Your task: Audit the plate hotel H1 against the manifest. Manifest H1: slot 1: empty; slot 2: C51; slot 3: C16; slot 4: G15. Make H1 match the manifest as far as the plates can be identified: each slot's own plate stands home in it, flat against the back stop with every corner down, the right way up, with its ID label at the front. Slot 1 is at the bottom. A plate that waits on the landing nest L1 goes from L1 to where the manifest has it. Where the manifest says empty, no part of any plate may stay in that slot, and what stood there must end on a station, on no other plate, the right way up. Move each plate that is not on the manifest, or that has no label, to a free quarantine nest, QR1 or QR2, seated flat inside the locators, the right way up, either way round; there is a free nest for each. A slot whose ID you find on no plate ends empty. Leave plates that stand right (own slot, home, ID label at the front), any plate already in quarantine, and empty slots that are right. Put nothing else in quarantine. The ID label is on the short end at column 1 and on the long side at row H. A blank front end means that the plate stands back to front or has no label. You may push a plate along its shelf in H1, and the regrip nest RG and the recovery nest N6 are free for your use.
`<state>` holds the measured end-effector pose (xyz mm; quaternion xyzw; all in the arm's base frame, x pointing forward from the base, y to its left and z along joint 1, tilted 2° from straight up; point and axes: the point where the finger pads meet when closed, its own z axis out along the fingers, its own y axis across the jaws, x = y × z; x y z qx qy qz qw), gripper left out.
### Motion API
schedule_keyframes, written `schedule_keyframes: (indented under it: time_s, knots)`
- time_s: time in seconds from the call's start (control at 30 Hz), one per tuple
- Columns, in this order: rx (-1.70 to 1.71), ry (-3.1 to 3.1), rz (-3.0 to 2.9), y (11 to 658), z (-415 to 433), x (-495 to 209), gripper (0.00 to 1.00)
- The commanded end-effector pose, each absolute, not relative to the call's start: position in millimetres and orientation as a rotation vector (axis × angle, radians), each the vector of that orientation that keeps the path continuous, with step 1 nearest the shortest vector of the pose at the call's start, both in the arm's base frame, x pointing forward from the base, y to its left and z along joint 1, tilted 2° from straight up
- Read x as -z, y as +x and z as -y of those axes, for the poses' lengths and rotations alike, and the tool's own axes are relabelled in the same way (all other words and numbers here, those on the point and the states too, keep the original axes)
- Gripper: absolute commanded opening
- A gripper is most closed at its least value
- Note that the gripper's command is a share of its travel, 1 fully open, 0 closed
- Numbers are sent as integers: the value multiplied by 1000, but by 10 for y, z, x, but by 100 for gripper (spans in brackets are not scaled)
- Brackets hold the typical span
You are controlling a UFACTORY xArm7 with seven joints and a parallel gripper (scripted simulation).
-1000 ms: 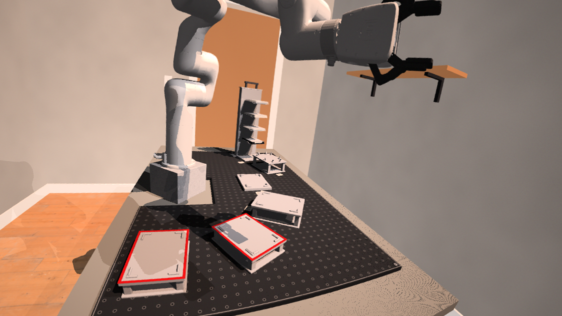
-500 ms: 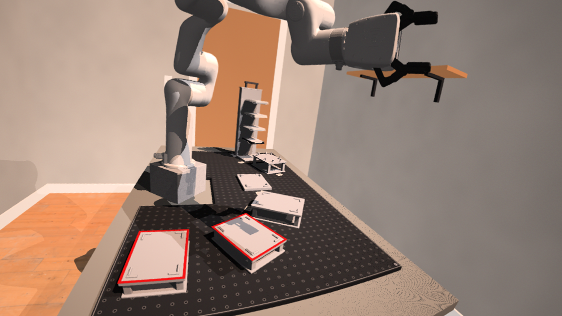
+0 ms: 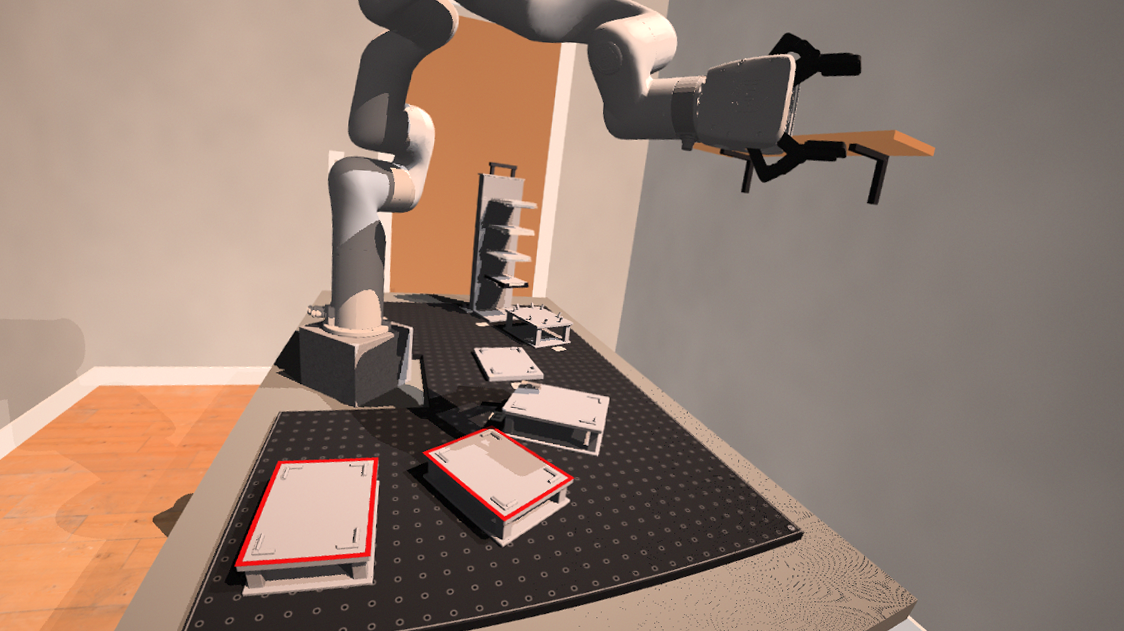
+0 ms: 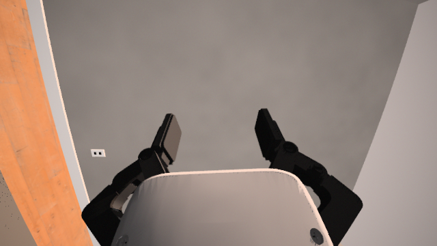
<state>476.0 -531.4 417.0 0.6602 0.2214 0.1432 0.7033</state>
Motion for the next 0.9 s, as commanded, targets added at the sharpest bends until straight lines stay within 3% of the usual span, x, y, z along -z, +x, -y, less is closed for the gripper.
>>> schedule_keyframes:
  time_s: [0.0,0.87]
  knots:
    - [-291,1481,-489,4837,5229,-4191,100]
    - [-185,1593,-557,5400,4385,-3963,100]
